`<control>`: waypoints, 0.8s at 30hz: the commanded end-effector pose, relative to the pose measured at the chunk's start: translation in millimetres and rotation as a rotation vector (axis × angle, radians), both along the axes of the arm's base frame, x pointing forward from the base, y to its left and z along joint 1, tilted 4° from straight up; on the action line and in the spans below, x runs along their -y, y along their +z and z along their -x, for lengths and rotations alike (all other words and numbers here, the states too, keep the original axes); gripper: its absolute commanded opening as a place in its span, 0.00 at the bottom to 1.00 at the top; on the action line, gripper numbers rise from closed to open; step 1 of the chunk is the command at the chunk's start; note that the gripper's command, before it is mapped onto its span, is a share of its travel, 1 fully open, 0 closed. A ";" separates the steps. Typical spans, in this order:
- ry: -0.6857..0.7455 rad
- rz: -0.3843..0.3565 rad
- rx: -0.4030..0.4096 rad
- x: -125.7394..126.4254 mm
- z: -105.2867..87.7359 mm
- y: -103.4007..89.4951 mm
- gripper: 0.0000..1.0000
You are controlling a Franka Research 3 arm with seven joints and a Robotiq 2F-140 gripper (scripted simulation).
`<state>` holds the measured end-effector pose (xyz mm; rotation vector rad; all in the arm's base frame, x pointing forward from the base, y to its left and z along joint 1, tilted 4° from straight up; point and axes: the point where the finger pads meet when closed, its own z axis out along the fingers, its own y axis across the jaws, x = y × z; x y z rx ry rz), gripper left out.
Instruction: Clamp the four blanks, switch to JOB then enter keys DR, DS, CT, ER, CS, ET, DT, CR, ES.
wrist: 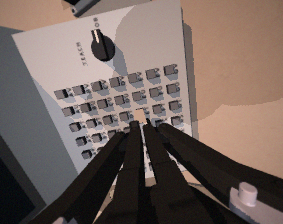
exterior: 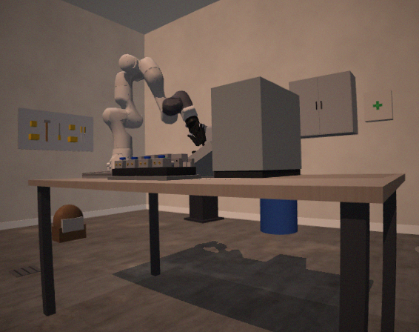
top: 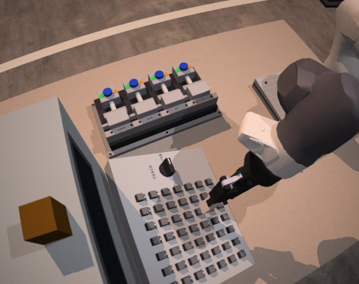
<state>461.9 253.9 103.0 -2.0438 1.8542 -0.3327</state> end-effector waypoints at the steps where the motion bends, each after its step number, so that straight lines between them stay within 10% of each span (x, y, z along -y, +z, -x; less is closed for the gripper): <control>1: 0.038 0.016 -0.009 0.4 2.9 2.8 0.00; 24: 0.039 0.015 -0.009 4.2 2.1 11.0 0.00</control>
